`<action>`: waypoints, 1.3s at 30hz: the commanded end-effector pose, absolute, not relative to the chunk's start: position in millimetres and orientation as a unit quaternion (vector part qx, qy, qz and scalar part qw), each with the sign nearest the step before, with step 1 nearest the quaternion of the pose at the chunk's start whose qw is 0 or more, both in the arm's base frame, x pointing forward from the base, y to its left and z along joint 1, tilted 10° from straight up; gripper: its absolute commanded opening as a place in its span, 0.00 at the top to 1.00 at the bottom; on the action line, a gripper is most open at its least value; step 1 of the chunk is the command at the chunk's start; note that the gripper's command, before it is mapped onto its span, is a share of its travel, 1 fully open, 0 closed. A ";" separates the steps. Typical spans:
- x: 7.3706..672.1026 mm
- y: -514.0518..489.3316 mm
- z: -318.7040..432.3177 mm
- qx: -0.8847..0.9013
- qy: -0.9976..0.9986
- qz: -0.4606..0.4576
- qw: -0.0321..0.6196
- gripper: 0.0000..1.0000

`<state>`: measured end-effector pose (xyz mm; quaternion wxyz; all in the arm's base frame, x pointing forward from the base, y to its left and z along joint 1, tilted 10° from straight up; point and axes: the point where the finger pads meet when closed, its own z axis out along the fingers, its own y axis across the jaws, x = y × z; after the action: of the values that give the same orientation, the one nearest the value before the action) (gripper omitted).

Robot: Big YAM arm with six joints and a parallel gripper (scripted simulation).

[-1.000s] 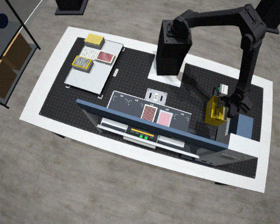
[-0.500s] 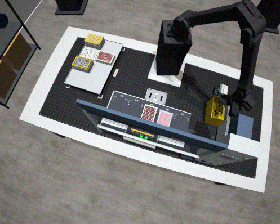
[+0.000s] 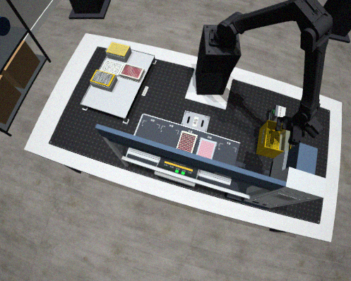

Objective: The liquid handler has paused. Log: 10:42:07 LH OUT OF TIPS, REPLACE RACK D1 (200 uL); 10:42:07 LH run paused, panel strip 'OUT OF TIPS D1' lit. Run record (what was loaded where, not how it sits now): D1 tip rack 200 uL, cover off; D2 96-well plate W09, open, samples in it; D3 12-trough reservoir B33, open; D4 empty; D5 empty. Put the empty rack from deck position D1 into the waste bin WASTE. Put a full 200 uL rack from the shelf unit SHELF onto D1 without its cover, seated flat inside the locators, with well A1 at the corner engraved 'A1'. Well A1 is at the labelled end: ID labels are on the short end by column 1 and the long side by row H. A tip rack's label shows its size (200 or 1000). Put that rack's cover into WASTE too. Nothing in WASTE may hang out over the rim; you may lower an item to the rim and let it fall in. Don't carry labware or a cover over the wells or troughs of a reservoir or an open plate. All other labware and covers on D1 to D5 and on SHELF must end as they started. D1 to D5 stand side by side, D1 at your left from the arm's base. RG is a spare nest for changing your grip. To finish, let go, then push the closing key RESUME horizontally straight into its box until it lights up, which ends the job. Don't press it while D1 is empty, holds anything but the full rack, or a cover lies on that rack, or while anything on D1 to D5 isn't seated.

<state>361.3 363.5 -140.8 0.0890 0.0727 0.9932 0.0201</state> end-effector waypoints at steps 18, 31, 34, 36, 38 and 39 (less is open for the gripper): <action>353.6 367.5 -104.2 0.075 0.993 0.023 0.093 0.00; 349.3 367.4 -84.7 0.075 0.993 0.023 0.093 0.00; 348.1 368.4 -79.4 0.074 0.993 0.024 0.093 0.00; 348.1 368.4 -79.4 0.074 0.993 0.024 0.093 0.00; 343.4 358.3 -97.6 0.076 0.994 0.006 0.080 0.00; 343.5 358.2 -97.6 0.076 0.994 0.006 0.080 0.00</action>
<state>351.4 362.6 -87.6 0.0890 0.0725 0.9932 0.0201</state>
